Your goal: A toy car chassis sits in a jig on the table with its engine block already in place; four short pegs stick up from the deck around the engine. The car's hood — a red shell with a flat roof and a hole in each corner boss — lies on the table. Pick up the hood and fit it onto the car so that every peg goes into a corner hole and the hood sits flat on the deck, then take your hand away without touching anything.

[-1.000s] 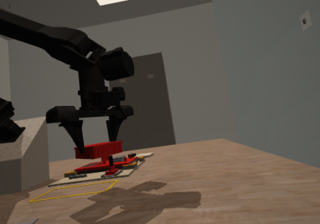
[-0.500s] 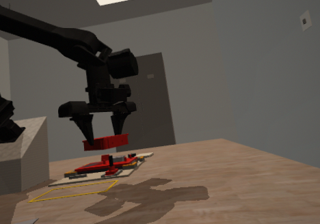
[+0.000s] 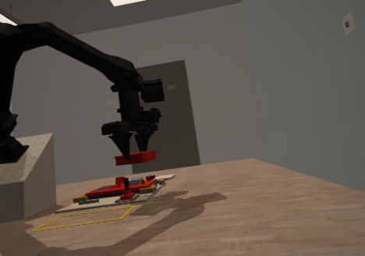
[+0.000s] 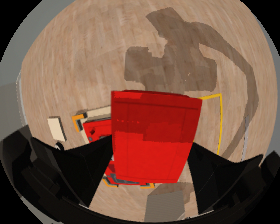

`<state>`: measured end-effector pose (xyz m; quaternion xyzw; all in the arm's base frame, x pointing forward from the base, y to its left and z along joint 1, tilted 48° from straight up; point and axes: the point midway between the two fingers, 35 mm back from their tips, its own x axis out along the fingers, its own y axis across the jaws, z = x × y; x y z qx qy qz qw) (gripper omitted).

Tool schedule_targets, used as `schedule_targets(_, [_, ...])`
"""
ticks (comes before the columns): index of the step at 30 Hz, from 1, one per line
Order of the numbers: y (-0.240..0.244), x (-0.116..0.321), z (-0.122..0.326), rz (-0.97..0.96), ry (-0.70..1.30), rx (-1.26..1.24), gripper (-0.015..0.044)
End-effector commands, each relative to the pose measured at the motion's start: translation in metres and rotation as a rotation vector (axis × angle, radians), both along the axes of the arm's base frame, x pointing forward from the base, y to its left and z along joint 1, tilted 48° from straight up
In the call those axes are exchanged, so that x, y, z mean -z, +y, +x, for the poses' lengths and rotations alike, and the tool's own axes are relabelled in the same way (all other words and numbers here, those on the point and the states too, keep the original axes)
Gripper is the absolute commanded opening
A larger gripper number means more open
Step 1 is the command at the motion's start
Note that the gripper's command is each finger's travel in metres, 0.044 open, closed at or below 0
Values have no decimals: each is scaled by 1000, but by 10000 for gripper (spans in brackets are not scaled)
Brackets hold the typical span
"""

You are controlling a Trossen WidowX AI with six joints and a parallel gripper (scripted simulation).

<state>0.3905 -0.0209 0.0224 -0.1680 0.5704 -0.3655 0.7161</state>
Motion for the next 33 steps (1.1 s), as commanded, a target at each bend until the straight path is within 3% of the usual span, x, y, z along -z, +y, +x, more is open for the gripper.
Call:
schedule_targets(1, [24, 27, -11, -7, 62, -53, 0])
schedule_targets(12, [68, 81, -43, -52, 190, -178, 0])
schedule_targets(33, [32, 114, -43, -53, 184, -177, 0])
